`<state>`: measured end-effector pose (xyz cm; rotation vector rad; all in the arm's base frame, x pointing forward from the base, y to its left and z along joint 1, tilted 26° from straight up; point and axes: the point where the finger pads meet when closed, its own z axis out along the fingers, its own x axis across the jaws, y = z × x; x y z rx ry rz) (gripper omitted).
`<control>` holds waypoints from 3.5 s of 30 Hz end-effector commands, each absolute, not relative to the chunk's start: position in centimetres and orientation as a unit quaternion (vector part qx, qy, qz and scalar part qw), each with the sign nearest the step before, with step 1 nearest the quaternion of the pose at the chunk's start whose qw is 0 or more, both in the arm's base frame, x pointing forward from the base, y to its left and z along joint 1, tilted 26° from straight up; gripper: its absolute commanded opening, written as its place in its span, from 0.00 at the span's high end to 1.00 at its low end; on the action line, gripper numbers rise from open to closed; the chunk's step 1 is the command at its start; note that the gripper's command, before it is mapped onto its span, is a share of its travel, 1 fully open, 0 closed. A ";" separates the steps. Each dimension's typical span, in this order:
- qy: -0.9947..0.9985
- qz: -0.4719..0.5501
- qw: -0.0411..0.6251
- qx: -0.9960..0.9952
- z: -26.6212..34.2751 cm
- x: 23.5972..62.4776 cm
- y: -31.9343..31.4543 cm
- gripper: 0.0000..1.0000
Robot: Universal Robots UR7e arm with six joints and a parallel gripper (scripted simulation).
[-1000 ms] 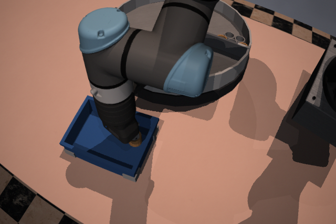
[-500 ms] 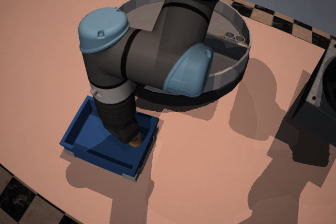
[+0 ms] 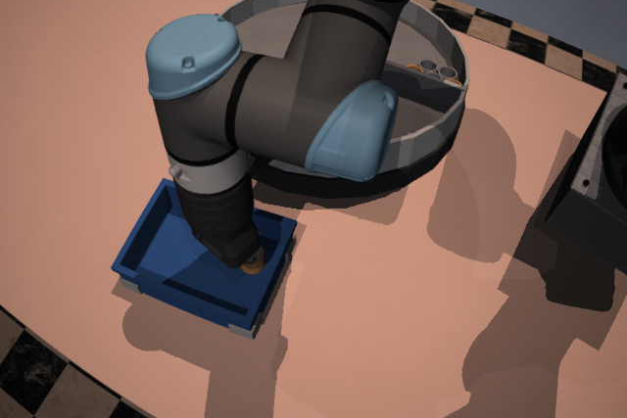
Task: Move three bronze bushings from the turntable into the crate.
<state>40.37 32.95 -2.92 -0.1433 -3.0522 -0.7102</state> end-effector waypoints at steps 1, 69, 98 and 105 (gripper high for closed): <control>-0.973 -0.227 0.002 -0.046 -2.9 40.4 32.9 0.58; -0.973 -0.227 0.002 -0.046 -1.8 40.4 32.4 0.58; -0.973 -0.227 0.002 -0.046 -0.8 40.4 31.9 0.58; -0.973 -0.227 0.002 -0.046 -0.8 40.4 31.9 0.58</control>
